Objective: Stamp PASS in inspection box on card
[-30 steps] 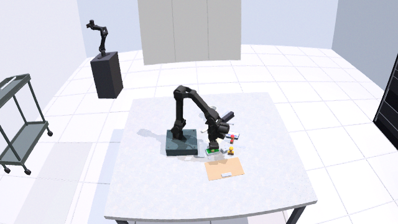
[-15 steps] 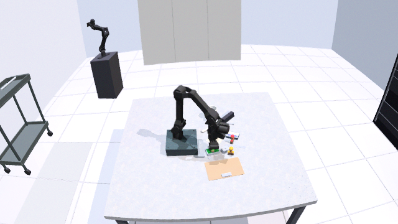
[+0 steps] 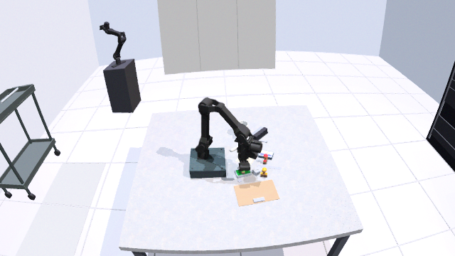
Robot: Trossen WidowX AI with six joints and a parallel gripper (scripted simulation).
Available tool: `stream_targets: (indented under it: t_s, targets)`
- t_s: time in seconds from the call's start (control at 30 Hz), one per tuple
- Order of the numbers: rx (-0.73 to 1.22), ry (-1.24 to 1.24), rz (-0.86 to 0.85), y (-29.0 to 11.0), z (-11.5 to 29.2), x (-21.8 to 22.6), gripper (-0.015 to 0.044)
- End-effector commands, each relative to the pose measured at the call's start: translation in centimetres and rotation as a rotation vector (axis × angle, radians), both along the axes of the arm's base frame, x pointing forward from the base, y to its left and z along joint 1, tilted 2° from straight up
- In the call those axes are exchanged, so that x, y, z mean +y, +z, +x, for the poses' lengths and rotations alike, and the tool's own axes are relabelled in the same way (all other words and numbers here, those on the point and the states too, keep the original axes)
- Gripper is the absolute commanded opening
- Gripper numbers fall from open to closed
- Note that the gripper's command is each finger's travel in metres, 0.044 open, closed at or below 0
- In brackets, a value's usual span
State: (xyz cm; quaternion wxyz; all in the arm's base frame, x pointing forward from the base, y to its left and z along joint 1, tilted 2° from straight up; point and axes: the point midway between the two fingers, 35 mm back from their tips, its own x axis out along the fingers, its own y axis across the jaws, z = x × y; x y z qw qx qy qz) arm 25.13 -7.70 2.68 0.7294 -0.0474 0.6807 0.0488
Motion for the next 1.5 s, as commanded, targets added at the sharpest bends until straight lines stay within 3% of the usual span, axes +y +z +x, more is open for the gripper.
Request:
stream_targets:
  t_s: [0.0,1.47]
  targets:
    - [-0.001,0.001,0.002,-0.2,0.0,0.0,0.0]
    - [-0.001,0.001,0.002,2.6,0.0,0.0,0.0]
